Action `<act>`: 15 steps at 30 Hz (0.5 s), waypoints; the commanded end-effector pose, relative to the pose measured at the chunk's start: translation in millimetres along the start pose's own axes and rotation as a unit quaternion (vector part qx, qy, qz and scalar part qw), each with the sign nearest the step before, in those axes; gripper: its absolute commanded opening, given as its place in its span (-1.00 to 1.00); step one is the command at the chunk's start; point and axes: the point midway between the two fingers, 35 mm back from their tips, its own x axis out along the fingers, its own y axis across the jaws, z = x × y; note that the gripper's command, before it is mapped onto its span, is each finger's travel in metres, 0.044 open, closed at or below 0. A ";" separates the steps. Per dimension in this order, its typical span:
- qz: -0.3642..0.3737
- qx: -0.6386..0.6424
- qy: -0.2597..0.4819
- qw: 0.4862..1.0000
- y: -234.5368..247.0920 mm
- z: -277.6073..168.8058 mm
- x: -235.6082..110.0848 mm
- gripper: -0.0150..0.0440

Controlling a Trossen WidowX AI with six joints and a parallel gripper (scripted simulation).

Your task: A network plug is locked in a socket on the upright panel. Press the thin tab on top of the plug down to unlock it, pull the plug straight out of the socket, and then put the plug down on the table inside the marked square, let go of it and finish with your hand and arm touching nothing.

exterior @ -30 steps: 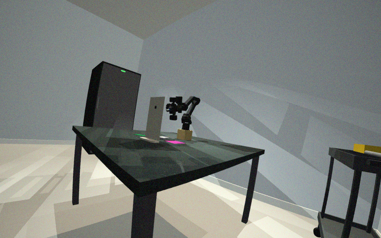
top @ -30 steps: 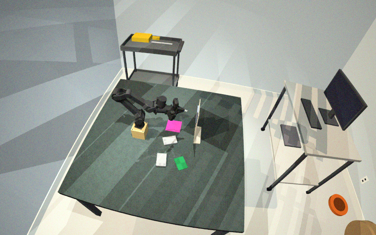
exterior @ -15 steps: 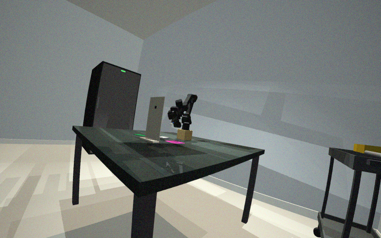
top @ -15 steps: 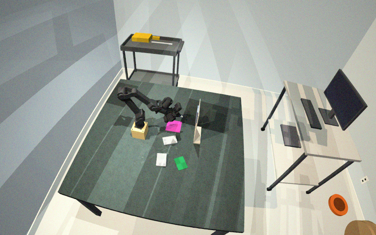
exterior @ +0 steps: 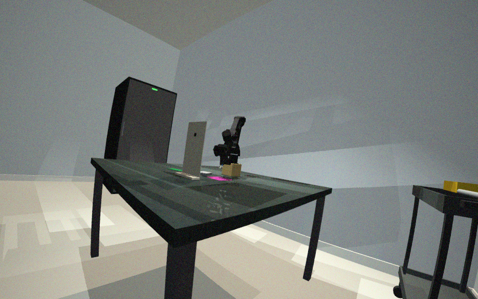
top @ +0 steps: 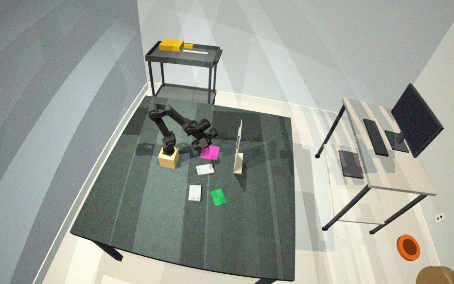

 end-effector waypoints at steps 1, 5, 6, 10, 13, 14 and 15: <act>-0.010 -0.006 -0.002 1.000 -2.5 -0.8 2.0 -0.49; -0.010 -0.006 -0.002 1.000 -3.7 -0.7 4.7 -0.49; -0.010 -0.006 -0.002 1.000 -4.0 -0.7 5.5 -0.49; -0.010 -0.006 -0.002 1.000 -5.6 -0.7 8.7 -0.49; -0.010 -0.006 -0.002 1.000 -6.8 -0.7 11.1 -0.49; -0.010 -0.006 -0.002 1.000 -7.2 -0.7 11.8 -0.49; -0.010 -0.006 -0.002 1.000 -7.6 -0.6 12.6 -0.49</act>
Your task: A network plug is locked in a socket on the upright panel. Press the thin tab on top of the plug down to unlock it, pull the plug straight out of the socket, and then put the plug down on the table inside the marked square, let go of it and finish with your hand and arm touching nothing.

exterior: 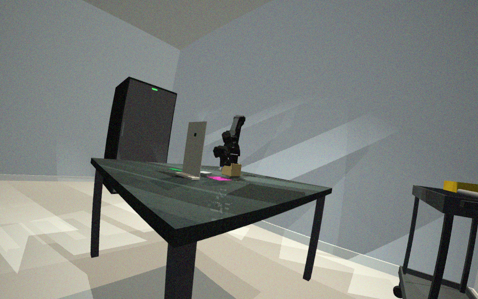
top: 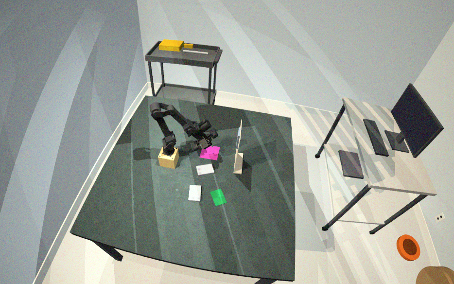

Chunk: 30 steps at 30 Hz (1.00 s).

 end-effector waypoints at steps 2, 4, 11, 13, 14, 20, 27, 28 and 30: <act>-0.003 -0.002 -0.003 1.000 -3.7 0.8 5.5 -0.49; -0.003 -0.002 -0.003 1.000 -4.5 0.8 7.1 -0.49; -0.003 -0.002 -0.003 1.000 -7.6 0.9 12.3 -0.49; -0.003 -0.002 -0.003 1.000 -8.5 0.9 13.7 -0.49; -0.003 -0.002 -0.003 1.000 -9.0 0.9 14.4 -0.49; -0.003 -0.002 -0.003 1.000 -11.8 0.9 18.7 -0.49; -0.003 -0.002 -0.003 1.000 -15.3 1.0 23.3 -0.49; -0.003 -0.002 -0.003 1.000 -15.8 1.0 24.0 -0.49; -0.003 -0.002 -0.003 1.000 -16.9 1.0 25.3 -0.49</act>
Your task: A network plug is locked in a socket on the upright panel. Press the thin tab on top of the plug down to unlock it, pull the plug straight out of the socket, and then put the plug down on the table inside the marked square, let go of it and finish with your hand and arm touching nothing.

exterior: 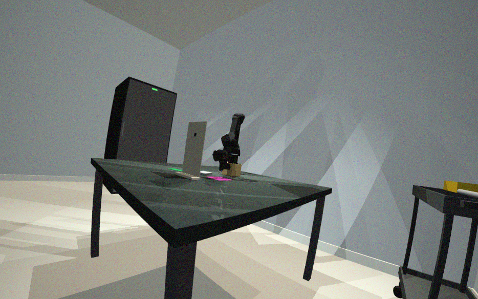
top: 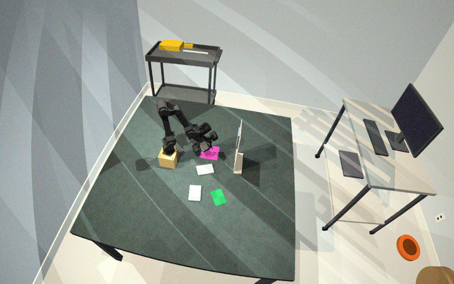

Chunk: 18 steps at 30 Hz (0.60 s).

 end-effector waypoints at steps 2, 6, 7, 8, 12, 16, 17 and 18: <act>-0.003 -0.002 -0.003 1.000 -4.6 0.8 4.7 -0.49; -0.003 -0.002 -0.003 1.000 -6.7 0.8 7.2 -0.49; -0.003 -0.002 -0.003 1.000 -7.3 0.8 7.8 -0.49; -0.003 -0.002 -0.003 1.000 -7.8 0.8 8.4 -0.49; -0.003 -0.002 -0.003 1.000 -10.0 0.9 10.8 -0.49; -0.003 -0.002 -0.003 1.000 -12.3 0.9 13.1 -0.49; -0.003 -0.002 -0.003 1.000 -12.9 0.9 13.6 -0.49; -0.003 -0.002 -0.003 1.000 -13.4 0.9 14.2 -0.49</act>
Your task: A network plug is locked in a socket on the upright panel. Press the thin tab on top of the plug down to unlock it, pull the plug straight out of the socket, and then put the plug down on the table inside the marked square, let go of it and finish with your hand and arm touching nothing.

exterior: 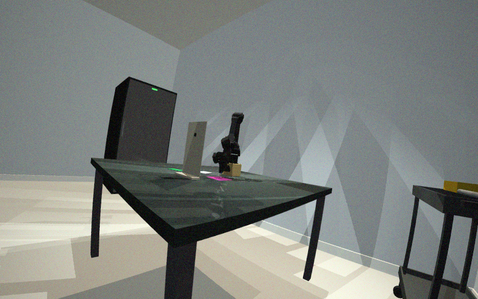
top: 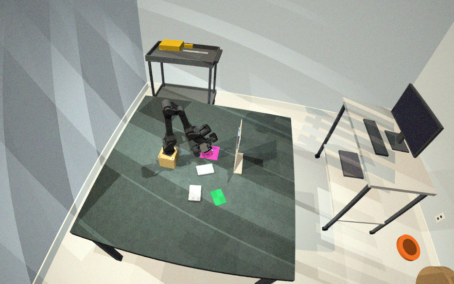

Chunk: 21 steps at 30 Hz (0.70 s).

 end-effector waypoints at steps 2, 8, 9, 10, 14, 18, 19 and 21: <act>-0.003 -0.002 -0.003 1.000 -5.0 0.8 4.1 -0.49; -0.003 -0.002 -0.003 1.000 -8.5 0.8 7.3 -0.49; -0.003 -0.002 -0.003 1.000 -9.1 0.8 7.8 -0.49; -0.003 -0.002 -0.003 1.000 -9.7 0.8 8.3 -0.49; -0.003 -0.002 -0.002 1.000 -10.4 0.7 9.0 -0.49; -0.003 -0.002 -0.002 1.000 -10.1 -0.3 10.0 -0.49; -0.003 -0.002 -0.002 1.000 -10.1 -0.4 10.3 -0.49; -0.003 -0.002 -0.002 1.000 -10.2 -0.8 10.8 -0.49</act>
